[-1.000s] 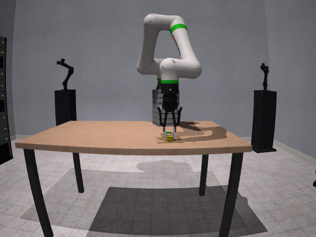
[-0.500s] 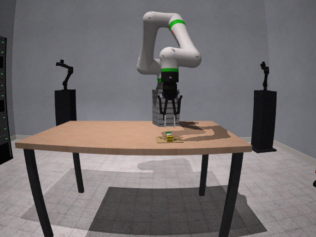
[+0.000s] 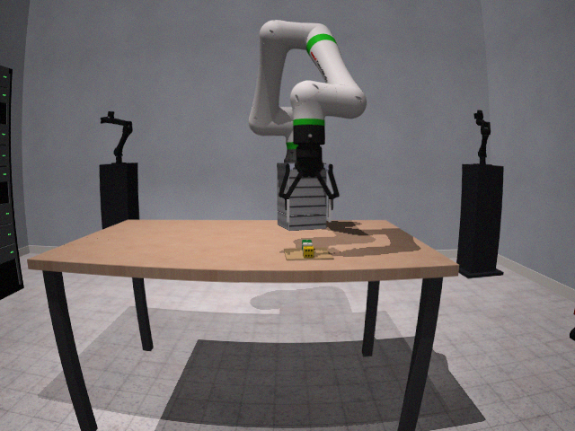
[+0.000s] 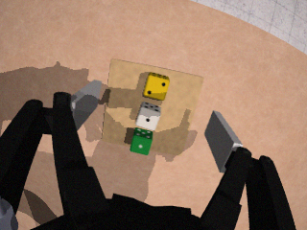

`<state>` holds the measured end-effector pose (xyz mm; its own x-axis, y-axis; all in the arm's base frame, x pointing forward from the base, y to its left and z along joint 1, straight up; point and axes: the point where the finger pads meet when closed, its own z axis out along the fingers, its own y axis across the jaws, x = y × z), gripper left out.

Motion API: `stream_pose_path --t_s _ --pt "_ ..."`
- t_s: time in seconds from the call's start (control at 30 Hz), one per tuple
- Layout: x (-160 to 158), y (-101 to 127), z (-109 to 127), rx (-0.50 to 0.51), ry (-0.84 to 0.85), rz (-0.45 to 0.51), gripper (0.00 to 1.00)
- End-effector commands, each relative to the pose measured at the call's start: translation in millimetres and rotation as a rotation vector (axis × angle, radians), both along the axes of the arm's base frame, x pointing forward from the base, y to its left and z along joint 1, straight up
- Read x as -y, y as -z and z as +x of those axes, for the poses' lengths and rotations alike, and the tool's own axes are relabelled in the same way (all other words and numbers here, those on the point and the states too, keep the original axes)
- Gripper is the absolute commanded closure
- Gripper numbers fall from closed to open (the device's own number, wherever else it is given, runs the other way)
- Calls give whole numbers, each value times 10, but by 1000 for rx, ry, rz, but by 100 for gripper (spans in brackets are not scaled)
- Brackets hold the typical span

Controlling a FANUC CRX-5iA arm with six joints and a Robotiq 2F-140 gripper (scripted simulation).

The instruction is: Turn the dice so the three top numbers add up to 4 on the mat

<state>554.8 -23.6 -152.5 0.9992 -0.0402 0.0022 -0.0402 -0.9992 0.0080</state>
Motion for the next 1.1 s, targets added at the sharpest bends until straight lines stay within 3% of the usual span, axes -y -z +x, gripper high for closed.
stream_pose_path --t_s 0.0,0.57,1.07 --pt "0 -2 2 0 0 0 0" --pt "0 -25 2 0 0 0 0" --pt "-3 -474 1 0 0 0 0"
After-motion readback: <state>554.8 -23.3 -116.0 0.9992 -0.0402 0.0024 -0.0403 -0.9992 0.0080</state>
